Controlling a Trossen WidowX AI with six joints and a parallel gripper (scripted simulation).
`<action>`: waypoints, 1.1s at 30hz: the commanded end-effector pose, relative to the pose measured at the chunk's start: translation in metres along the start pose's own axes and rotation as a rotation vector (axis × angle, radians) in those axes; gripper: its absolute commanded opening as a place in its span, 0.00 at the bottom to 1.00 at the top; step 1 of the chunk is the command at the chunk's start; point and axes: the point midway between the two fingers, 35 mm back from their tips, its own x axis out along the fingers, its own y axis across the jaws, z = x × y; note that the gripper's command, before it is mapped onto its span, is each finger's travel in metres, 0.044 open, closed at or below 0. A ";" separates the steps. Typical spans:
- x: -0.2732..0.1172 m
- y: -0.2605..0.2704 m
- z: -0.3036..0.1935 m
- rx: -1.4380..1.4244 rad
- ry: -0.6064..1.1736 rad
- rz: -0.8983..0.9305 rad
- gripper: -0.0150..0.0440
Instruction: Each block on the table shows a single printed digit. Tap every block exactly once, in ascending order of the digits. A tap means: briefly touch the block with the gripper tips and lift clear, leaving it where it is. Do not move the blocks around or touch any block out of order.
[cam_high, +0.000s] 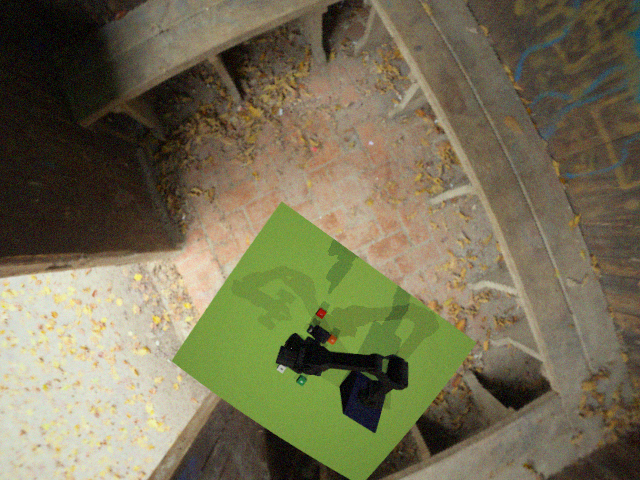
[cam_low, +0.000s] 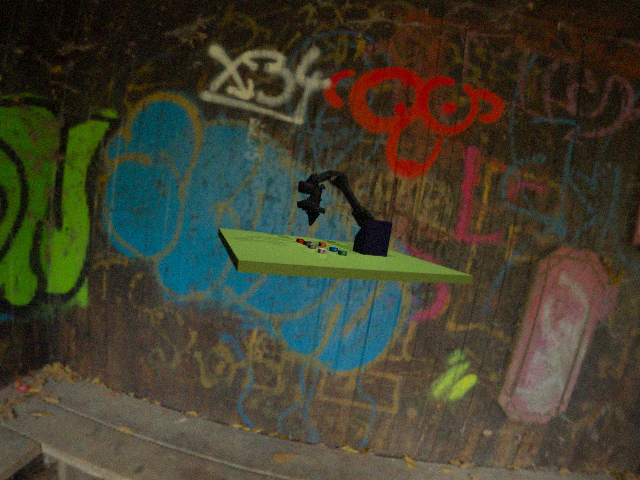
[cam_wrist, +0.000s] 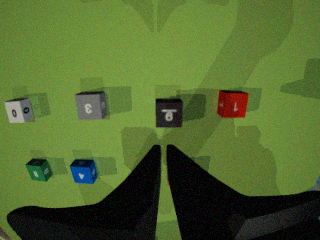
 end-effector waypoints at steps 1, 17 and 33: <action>0.049 -0.005 -0.008 -0.005 0.029 -0.014 0.29; 0.075 -0.006 -0.010 -0.005 0.030 -0.016 0.29; 0.068 -0.005 -0.009 -0.004 0.028 -0.015 0.29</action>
